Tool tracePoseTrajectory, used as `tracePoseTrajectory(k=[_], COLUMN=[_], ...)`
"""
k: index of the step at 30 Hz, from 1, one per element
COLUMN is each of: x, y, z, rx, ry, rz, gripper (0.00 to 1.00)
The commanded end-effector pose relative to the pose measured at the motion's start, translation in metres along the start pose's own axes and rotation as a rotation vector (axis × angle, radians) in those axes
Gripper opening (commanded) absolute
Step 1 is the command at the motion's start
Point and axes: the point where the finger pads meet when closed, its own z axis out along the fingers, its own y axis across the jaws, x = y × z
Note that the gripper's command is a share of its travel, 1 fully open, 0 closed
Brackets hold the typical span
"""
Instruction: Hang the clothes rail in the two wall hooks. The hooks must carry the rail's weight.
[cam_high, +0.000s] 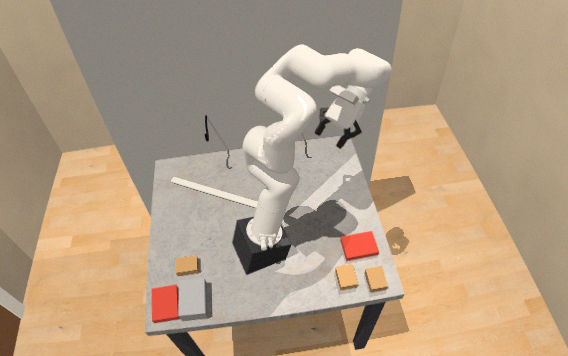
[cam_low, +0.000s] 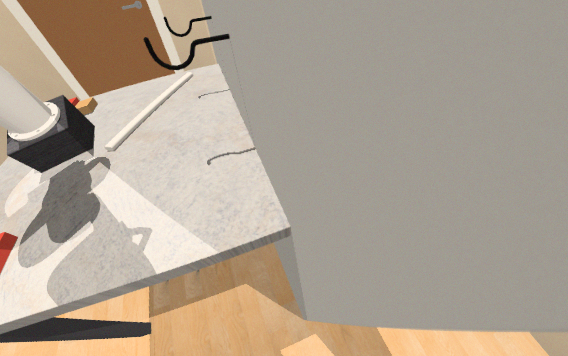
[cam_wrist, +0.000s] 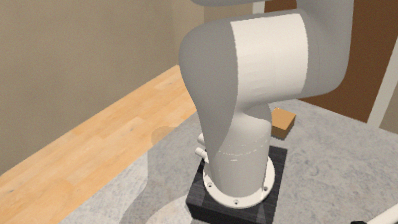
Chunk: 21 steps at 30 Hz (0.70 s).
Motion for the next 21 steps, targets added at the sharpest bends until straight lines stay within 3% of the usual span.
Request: tracePoseTrajectory(k=[1,21], x=[0.002,0.023], y=[0.016,0.085], z=[-0.003,0.002], rx=[0.033,0.239], ry=[-0.011,-0.056], rz=[-0.042,-0.315], gripper=[1.0,1.0])
